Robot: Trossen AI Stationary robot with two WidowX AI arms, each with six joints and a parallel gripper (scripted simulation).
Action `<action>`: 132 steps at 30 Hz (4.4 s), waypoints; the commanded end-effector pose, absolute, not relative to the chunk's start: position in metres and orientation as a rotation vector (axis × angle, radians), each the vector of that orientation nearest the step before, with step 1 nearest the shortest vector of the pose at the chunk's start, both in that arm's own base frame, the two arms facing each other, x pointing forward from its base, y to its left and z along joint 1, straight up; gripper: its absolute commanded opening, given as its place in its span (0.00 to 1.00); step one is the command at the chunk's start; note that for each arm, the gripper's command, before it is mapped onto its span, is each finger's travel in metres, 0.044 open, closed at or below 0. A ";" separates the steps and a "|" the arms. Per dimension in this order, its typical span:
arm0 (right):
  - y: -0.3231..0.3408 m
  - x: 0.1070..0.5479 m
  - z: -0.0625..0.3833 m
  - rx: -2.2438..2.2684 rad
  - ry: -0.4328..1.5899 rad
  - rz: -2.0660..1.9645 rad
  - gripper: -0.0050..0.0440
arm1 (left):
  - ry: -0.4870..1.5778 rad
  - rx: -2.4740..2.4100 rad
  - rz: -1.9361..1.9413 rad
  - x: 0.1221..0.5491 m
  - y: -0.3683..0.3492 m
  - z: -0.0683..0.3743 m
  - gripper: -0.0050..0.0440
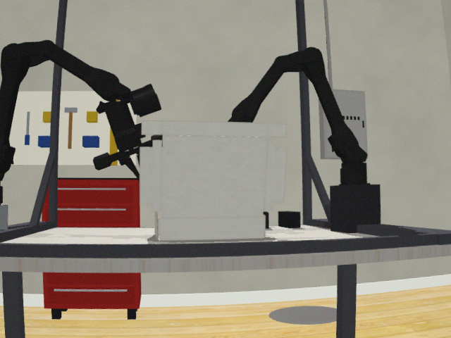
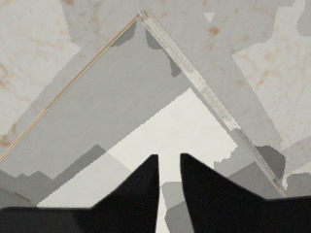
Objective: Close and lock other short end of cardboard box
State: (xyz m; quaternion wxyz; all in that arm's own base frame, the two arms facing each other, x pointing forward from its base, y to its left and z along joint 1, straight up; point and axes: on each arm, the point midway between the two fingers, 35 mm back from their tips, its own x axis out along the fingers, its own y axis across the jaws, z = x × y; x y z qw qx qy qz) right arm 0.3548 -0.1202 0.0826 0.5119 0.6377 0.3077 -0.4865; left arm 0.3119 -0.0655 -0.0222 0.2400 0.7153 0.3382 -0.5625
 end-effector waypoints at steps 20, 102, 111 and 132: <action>-0.120 0.354 0.083 1.518 0.806 -1.234 0.10 | -0.109 2.546 -1.906 0.298 -0.123 -0.003 0.22; -0.120 0.354 0.083 1.518 0.806 -1.234 0.10 | -0.110 2.546 -1.906 0.299 -0.121 -0.059 0.10; -0.113 0.353 0.064 1.519 0.807 -1.234 0.10 | -0.110 2.546 -1.906 0.299 -0.121 -0.059 0.10; -0.113 0.353 0.064 1.519 0.807 -1.234 0.10 | -0.110 2.546 -1.906 0.299 -0.121 -0.059 0.10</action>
